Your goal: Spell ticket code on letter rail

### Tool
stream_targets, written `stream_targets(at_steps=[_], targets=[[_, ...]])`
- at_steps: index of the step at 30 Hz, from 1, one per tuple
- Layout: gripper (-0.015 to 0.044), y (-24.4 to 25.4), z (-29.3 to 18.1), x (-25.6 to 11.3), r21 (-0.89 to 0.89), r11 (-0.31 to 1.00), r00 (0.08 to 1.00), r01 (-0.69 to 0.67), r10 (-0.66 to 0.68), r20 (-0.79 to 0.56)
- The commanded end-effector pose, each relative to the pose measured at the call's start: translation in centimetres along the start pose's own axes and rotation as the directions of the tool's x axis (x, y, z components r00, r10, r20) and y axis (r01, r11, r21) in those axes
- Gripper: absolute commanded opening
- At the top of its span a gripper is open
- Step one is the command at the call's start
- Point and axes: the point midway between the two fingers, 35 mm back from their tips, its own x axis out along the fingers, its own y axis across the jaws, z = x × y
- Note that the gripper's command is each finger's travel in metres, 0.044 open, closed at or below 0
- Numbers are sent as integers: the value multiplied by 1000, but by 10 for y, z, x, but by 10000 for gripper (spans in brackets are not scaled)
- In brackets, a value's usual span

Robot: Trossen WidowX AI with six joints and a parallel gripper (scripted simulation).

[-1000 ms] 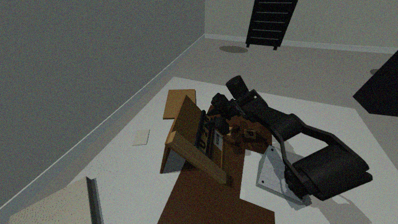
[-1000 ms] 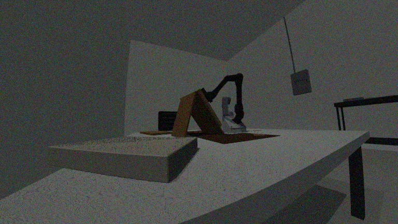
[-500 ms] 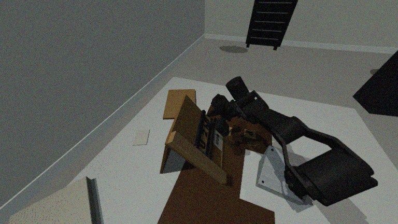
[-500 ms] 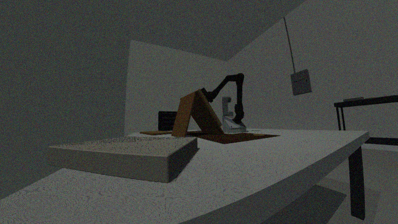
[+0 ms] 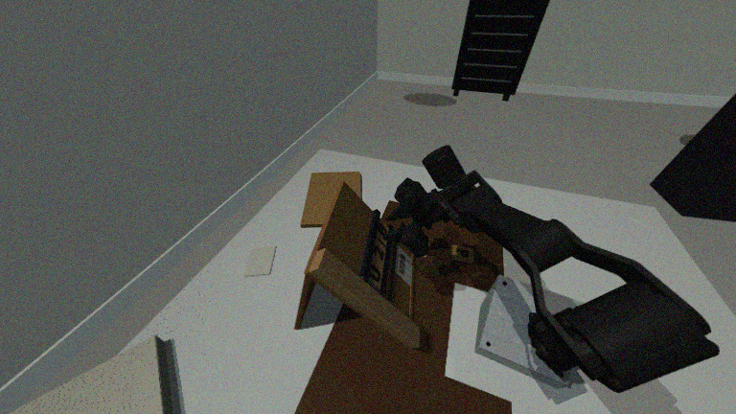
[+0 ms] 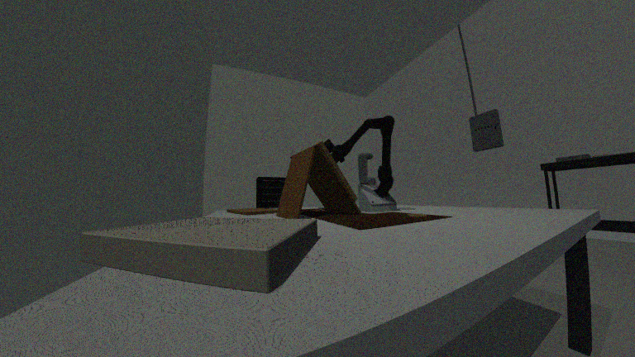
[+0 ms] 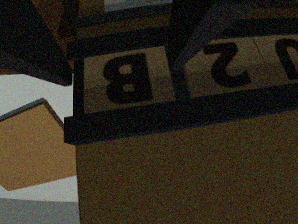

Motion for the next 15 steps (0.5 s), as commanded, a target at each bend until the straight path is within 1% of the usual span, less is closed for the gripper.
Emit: stream_targets(at_steps=[1,15], targets=[[295,2,4,-7,-13,1000,1000,-4,5,5],[295,-1,0,-16,-13,1000,1000,-4,4,4]])
